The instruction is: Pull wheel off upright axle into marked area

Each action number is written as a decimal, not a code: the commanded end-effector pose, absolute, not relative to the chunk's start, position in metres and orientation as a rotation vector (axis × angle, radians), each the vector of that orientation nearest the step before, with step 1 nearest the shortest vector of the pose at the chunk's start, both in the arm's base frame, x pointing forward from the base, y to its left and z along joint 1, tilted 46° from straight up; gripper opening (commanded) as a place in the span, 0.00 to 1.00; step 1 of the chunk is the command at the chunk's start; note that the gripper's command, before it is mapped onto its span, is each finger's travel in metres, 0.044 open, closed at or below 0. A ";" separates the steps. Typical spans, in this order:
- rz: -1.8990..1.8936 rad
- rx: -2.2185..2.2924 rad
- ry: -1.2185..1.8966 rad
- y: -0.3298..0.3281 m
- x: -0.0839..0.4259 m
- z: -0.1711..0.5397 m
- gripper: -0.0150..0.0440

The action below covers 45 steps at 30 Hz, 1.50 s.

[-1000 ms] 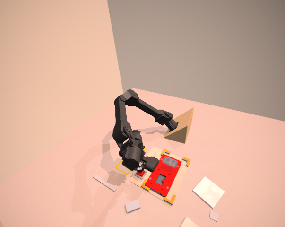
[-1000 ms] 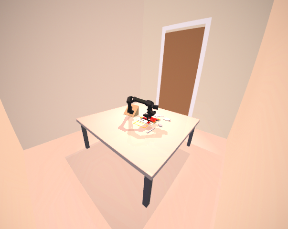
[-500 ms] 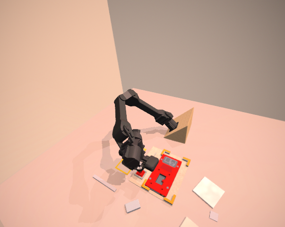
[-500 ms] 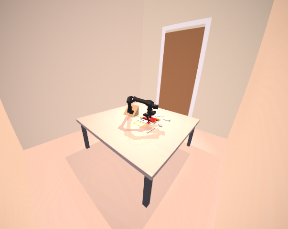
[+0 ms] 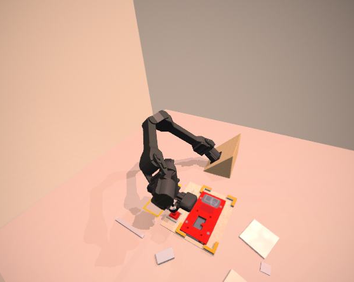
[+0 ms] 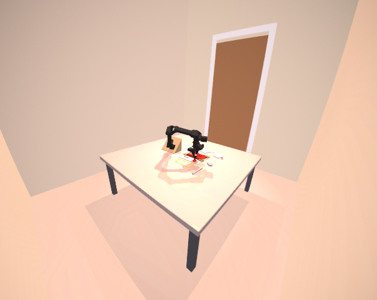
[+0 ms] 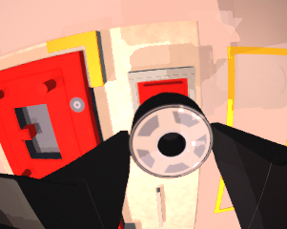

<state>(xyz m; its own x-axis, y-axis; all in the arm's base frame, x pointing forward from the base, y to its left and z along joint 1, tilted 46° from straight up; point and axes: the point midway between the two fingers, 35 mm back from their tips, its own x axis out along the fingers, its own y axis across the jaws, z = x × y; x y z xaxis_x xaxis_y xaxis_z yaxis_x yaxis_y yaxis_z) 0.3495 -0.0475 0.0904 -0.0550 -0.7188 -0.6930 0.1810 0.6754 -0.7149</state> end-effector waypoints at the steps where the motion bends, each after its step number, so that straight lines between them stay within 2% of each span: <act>1: -0.780 -0.470 1.449 -0.046 0.350 0.092 0.25; 31: -0.779 -0.470 1.449 -0.017 0.352 0.122 0.25; 45: -0.778 -0.474 1.449 -0.051 0.317 0.156 0.25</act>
<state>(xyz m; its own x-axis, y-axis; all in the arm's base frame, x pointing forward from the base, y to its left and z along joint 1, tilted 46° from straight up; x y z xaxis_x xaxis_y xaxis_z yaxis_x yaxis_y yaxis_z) 0.3273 -0.0429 0.1471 -0.0490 -0.7148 -0.6976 0.1879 0.6794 -0.7093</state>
